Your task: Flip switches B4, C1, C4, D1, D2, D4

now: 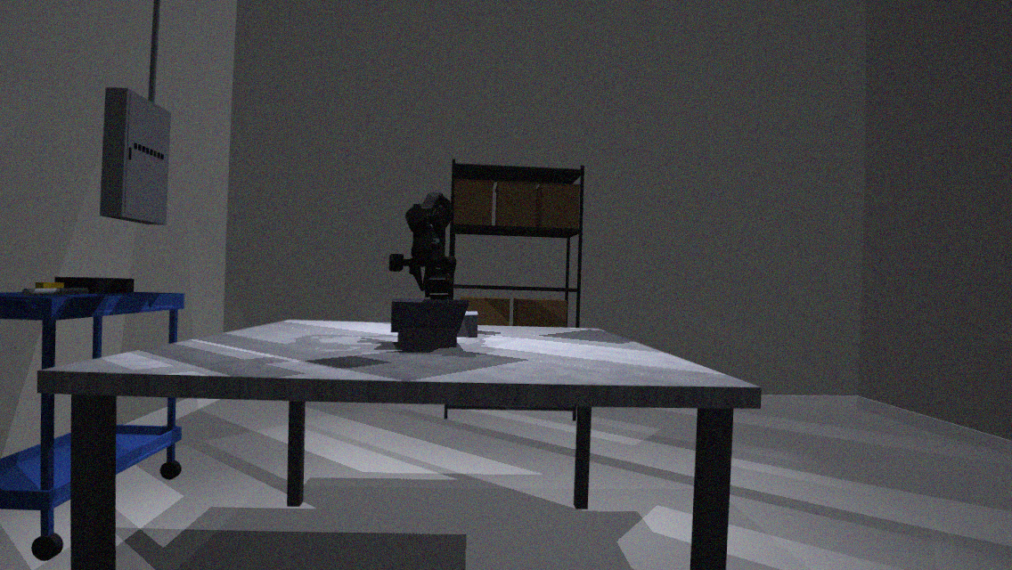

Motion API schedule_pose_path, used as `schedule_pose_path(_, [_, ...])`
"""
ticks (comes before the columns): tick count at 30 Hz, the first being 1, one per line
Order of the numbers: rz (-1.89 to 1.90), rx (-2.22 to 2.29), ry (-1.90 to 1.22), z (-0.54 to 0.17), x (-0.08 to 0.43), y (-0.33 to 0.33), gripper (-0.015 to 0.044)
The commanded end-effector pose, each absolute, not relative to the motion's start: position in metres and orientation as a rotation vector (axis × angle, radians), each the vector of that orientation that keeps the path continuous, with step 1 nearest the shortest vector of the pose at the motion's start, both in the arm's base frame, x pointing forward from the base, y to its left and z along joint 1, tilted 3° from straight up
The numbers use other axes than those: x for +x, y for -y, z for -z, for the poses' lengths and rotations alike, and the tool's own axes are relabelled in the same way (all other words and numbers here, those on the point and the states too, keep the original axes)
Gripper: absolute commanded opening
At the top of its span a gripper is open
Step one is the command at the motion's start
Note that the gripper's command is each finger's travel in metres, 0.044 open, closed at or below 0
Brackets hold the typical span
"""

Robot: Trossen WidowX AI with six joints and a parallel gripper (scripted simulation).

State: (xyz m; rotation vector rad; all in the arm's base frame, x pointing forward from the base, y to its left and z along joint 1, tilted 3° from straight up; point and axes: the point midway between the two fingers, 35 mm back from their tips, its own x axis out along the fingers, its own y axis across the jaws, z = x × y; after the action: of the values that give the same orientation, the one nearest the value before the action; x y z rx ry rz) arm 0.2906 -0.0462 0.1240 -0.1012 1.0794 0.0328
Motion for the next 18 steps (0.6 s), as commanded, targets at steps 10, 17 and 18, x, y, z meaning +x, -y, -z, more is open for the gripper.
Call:
schedule_pose_path(10, [-0.041,-0.098,-1.103,-0.114,0.260,-0.023,0.0000])
schedule_pose_path(17, [-0.041,-0.098,-1.108,-0.107,0.263,-0.025,0.0000])
schedule_pose_path(18, [-0.040,-0.098,-1.115,-0.098,0.268,-0.025,0.0000])
